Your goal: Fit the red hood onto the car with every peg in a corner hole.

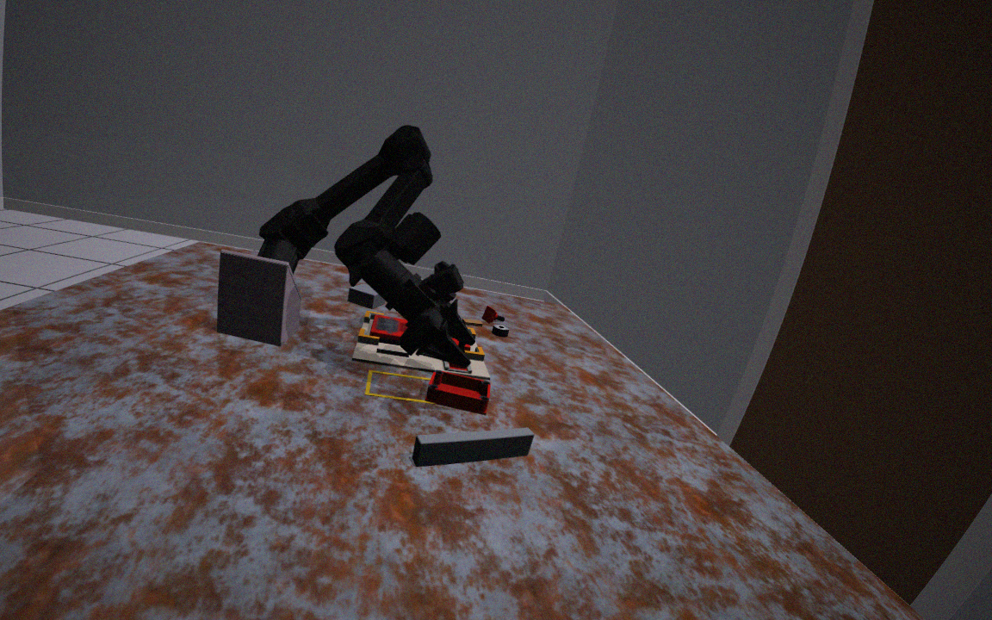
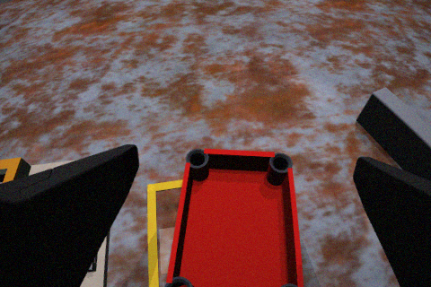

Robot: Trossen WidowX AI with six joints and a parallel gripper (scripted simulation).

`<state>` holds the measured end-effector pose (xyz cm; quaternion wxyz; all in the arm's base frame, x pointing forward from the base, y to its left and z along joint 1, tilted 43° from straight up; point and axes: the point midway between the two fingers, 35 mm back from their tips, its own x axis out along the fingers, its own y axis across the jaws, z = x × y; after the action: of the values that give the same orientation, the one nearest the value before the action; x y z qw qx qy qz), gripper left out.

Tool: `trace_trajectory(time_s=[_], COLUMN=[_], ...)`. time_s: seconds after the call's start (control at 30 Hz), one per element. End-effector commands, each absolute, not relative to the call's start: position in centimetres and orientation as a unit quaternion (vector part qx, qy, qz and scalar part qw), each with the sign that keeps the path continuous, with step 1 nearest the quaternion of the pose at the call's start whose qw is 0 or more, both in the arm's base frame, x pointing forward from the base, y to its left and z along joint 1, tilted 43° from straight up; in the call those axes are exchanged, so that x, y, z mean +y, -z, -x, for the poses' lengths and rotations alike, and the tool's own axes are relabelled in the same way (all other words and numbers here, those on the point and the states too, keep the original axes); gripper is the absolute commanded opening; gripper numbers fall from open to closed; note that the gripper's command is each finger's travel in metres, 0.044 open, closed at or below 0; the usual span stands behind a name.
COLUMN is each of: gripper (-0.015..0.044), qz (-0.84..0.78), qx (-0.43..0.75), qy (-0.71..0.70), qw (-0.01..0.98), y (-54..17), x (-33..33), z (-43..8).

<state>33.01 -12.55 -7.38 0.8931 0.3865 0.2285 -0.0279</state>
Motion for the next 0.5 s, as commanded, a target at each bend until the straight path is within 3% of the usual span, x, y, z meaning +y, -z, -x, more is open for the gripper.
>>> trace_trajectory(time_s=[0.0, 0.47], gripper=[0.044, 0.044], qz=[-0.387, -0.384], qx=[0.23, 0.231], qy=[0.029, 0.027], qw=[0.892, 0.893], y=[7.66, 8.31], x=[-12.29, -11.68], z=[-33.03, -33.23])
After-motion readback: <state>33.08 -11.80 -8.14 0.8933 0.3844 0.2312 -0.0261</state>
